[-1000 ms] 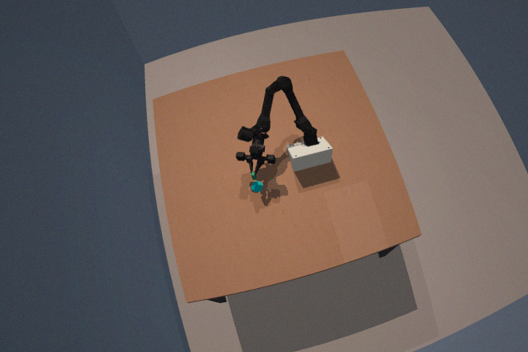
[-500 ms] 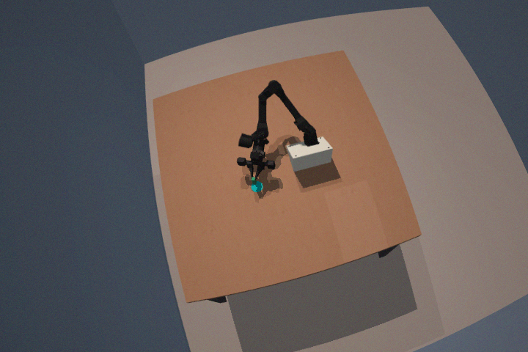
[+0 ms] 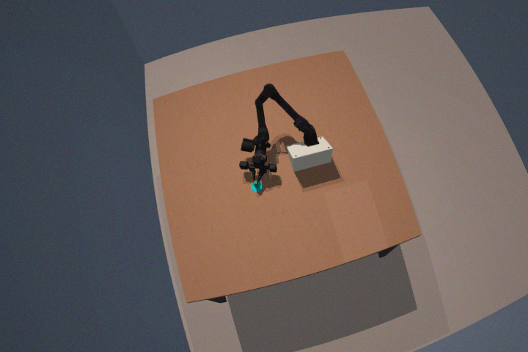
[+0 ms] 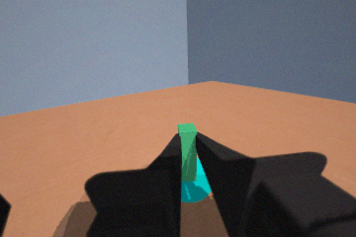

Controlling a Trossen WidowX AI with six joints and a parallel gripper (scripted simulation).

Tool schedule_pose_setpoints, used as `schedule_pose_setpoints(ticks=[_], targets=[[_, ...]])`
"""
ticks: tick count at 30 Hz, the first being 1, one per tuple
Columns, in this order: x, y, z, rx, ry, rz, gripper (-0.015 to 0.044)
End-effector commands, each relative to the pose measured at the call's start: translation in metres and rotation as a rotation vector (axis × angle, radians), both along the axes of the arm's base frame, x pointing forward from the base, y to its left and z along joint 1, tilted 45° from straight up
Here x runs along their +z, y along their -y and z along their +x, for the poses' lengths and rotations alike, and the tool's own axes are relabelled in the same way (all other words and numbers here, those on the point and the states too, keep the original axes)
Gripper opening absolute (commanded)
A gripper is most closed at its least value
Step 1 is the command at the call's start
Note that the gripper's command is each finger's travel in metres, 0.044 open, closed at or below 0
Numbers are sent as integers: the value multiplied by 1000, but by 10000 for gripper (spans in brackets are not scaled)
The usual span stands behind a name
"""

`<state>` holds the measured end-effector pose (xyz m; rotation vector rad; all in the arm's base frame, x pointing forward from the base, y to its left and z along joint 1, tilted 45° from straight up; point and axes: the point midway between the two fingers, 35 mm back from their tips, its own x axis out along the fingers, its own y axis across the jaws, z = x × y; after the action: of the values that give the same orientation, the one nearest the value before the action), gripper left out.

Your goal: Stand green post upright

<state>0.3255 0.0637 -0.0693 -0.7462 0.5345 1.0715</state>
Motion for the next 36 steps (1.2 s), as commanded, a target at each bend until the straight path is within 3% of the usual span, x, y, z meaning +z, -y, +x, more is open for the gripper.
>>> schedule_pose_setpoints(ticks=[1, 7, 21, 36], targets=[[-2, 0, 1, 6, 4, 4, 23], [-2, 0, 1, 6, 4, 4, 23], [-2, 0, 1, 6, 4, 4, 390], [64, -60, 0, 15, 1, 15, 400]])
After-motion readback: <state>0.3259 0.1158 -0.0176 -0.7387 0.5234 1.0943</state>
